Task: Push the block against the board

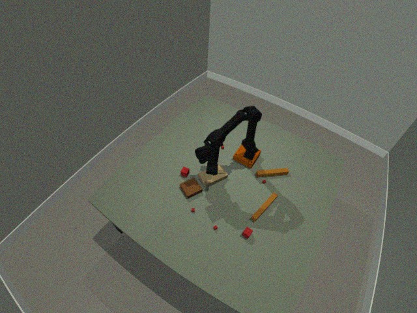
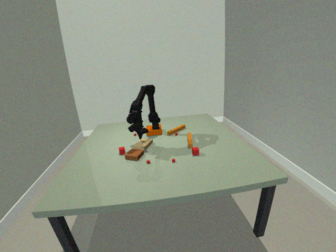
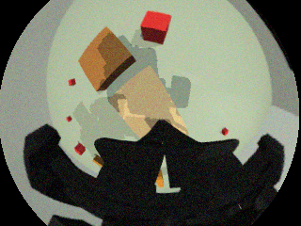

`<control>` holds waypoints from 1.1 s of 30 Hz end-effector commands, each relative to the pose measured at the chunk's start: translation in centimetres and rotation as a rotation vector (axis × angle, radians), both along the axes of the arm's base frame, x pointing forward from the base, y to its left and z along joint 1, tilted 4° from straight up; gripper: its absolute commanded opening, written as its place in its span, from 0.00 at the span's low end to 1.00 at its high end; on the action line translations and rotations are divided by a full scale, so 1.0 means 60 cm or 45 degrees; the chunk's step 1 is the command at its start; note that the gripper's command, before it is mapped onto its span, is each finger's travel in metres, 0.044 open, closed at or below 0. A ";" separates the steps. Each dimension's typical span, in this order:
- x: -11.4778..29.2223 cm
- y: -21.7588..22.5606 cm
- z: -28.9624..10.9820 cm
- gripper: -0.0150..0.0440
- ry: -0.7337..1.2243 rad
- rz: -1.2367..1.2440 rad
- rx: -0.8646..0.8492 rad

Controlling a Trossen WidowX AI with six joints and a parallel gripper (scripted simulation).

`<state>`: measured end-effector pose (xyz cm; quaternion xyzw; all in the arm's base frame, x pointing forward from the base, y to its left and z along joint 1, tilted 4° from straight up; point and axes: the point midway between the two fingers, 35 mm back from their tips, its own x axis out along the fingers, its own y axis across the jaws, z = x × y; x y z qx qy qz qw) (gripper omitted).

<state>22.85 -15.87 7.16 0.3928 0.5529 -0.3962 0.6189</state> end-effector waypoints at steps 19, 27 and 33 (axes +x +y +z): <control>-0.040 -0.070 0.001 0.25 -0.048 -0.947 0.073; -0.051 -0.085 0.001 0.25 -0.059 -1.161 0.087; -0.046 -0.092 -0.085 0.25 -0.061 -1.189 0.089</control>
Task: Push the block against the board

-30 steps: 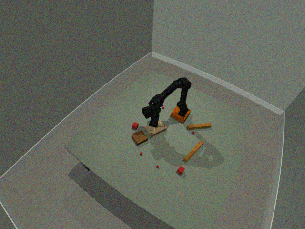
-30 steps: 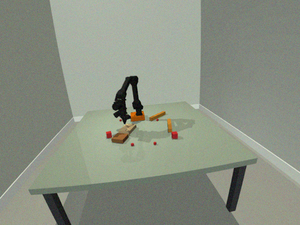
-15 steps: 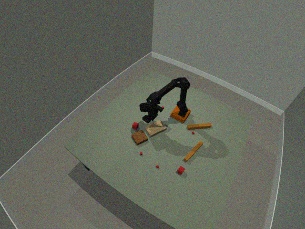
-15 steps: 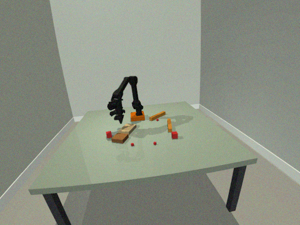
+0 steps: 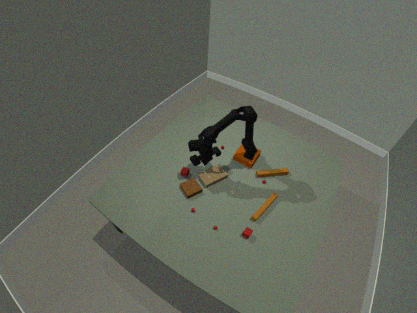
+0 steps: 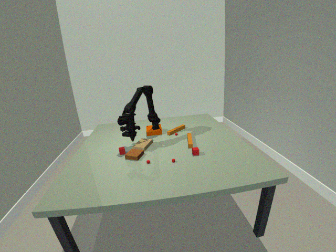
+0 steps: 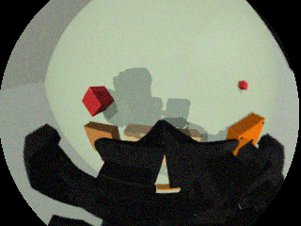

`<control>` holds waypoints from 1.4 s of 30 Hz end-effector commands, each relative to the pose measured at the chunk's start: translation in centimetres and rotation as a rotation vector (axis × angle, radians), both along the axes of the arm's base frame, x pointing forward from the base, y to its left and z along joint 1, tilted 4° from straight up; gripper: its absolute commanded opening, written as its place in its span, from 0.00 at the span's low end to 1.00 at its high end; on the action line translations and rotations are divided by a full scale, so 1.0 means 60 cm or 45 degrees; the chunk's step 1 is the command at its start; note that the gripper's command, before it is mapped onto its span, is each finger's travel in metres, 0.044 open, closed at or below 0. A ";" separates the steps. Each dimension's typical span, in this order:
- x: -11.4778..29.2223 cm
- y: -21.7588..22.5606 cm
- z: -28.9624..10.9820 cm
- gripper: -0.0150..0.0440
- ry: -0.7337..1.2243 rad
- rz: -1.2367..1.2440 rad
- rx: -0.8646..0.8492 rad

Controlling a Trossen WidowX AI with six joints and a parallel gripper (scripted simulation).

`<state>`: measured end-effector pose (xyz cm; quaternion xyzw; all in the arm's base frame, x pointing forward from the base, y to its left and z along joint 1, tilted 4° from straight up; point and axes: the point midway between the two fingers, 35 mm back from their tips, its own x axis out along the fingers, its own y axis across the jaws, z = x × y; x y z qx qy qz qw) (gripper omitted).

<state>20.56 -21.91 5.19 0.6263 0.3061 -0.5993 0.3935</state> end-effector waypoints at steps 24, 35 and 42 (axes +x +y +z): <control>0.008 0.032 -0.058 0.25 0.028 -0.024 0.047; 0.017 0.046 -0.058 0.25 0.027 -0.024 0.048; 0.019 0.049 -0.058 0.25 0.027 -0.024 0.049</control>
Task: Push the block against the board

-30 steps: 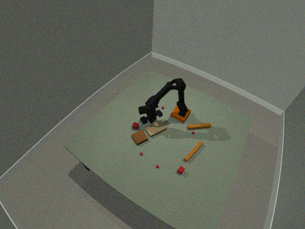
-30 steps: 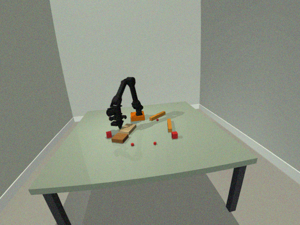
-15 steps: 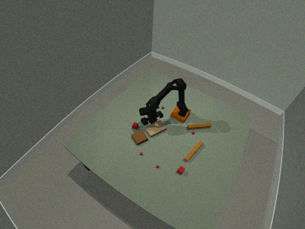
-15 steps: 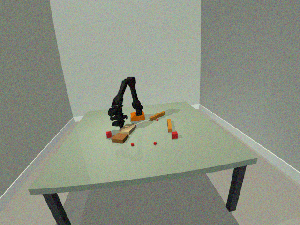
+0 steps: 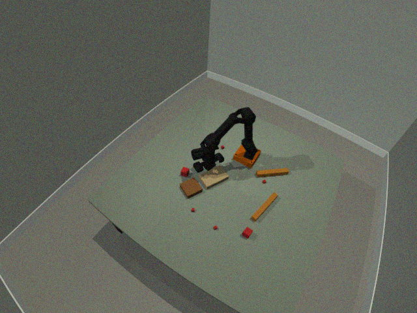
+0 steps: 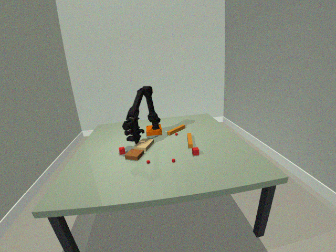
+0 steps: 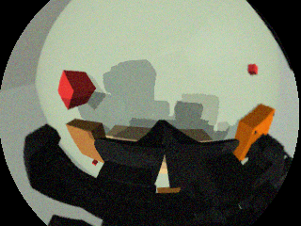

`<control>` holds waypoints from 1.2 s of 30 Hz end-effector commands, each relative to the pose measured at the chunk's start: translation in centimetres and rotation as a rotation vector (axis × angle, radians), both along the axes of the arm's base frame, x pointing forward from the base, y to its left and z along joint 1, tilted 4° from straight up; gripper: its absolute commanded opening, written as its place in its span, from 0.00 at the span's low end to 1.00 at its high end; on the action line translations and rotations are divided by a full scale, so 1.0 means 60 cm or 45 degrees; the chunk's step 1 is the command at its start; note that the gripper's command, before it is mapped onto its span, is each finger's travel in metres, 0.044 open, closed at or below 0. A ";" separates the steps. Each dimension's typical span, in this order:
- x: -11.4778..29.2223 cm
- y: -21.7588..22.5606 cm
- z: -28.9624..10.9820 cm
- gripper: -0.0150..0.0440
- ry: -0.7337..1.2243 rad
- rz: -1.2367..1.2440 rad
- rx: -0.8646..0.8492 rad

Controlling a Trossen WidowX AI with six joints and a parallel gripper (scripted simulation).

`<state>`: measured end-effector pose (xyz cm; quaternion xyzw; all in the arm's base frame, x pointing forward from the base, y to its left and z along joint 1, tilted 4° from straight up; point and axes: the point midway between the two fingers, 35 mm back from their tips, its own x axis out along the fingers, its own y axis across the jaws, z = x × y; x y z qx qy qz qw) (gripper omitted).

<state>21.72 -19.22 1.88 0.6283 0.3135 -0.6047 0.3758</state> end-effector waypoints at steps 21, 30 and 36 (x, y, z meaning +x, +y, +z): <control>-0.027 -0.045 -0.002 0.25 0.002 -0.002 0.008; -0.036 -0.058 0.004 0.25 0.006 -0.010 0.000; -0.043 -0.054 0.090 0.25 0.002 -0.002 0.007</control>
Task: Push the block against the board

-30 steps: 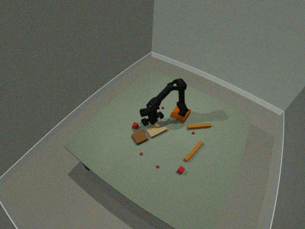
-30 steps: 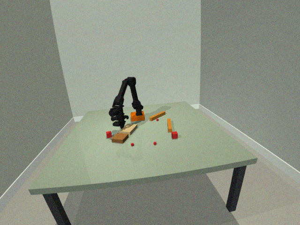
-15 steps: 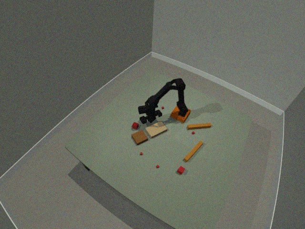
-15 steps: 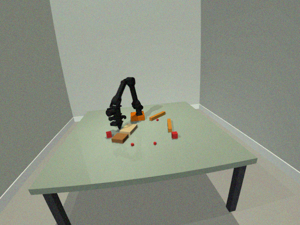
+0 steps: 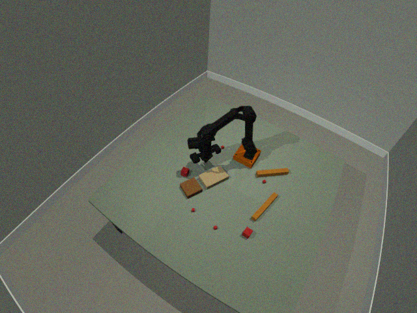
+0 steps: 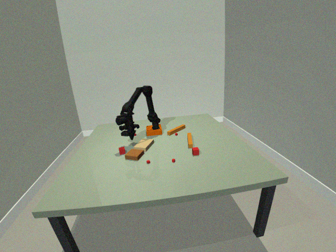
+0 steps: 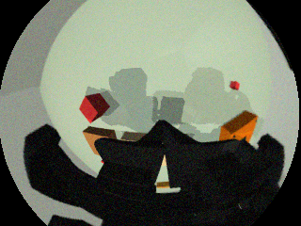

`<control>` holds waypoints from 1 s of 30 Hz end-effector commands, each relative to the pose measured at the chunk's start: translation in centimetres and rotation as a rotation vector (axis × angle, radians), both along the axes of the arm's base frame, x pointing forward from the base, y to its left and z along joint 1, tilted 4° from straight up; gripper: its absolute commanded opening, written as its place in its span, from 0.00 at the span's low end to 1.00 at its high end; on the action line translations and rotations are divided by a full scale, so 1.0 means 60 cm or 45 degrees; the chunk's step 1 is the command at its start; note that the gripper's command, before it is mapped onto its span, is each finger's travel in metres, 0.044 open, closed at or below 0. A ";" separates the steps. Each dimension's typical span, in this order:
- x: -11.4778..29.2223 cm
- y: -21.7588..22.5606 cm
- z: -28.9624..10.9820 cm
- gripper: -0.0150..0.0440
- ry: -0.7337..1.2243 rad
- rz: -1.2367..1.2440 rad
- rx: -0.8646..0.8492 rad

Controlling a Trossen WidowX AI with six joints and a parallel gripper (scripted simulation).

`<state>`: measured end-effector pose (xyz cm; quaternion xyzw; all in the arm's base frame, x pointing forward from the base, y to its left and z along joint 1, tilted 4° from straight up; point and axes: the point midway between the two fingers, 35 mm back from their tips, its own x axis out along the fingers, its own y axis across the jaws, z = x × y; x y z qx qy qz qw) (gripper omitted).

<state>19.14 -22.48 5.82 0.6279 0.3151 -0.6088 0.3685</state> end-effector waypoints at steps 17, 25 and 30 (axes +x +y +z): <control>0.000 0.077 0.027 0.25 0.014 0.590 -0.053; -0.009 0.122 0.027 0.25 0.034 0.940 -0.069; -0.016 0.149 0.025 0.25 0.046 1.159 -0.079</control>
